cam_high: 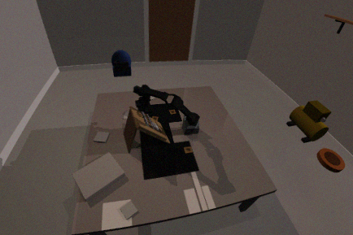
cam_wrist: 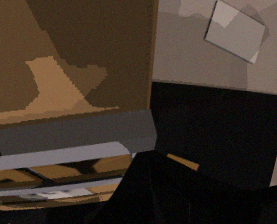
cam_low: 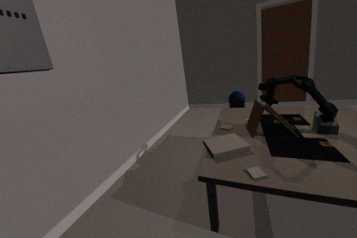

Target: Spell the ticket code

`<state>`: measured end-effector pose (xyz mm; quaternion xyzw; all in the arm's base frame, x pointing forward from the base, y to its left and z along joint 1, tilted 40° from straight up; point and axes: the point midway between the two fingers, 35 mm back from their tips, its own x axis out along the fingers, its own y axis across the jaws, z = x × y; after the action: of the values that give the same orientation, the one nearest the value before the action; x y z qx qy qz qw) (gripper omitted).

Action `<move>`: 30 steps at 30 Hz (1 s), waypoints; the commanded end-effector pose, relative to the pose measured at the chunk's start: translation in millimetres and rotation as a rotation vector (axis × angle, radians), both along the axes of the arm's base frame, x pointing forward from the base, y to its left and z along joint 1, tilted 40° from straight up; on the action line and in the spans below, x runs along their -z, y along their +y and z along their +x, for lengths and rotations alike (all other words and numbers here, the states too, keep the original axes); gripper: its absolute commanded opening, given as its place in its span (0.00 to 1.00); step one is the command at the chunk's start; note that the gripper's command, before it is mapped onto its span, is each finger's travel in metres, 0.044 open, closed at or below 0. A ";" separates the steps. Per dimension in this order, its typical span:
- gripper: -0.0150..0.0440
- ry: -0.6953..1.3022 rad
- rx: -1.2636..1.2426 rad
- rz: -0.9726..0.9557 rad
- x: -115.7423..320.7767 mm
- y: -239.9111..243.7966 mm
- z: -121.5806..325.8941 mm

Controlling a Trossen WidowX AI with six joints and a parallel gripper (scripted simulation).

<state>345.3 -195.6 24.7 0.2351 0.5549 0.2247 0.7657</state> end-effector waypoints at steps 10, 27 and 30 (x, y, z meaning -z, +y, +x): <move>0.25 -0.002 0.003 0.003 -1.8 1.9 -0.4; 0.25 -0.002 0.003 0.004 -6.5 5.8 -0.2; 0.25 -0.002 0.003 0.004 -7.1 6.6 -0.2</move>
<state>344.5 -190.2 28.9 0.2363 0.5555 0.2250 0.7648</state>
